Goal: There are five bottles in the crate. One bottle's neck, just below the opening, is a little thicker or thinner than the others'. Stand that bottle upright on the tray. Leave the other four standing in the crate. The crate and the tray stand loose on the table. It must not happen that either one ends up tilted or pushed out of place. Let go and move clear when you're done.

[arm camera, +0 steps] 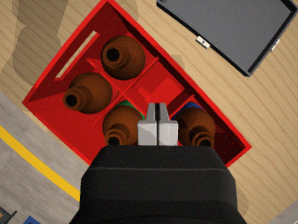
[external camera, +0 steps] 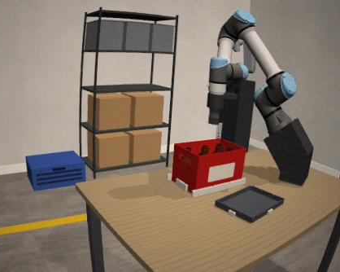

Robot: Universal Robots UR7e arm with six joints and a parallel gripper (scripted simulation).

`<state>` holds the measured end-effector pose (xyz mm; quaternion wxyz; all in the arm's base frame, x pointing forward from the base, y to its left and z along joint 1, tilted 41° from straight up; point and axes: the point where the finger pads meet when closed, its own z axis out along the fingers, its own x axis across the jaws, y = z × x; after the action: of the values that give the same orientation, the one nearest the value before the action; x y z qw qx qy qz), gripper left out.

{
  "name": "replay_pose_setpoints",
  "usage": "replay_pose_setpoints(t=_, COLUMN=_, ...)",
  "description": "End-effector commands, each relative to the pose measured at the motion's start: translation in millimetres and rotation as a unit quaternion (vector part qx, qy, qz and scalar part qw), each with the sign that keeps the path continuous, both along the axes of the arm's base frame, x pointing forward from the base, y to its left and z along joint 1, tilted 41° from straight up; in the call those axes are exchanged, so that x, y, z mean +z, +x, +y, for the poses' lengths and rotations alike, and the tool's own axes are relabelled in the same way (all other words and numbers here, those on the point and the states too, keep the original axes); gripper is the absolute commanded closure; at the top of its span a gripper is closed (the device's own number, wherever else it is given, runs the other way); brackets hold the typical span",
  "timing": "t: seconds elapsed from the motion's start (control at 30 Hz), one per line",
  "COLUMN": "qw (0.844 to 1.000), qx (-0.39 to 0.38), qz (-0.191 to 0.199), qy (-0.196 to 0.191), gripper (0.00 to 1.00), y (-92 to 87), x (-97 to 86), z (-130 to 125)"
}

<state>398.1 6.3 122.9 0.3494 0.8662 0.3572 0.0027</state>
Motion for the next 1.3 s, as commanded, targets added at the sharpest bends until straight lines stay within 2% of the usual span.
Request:
replay_pose_setpoints(t=0.0, qw=1.000, qx=-0.001, qz=-0.001, qy=-0.001, gripper=0.00, y=1.3, x=-2.0, z=3.1)
replay_pose_setpoints(t=1.27, qw=1.000, qx=-0.001, qz=-0.001, qy=-0.001, gripper=0.00, y=1.3, x=-2.0, z=3.1)
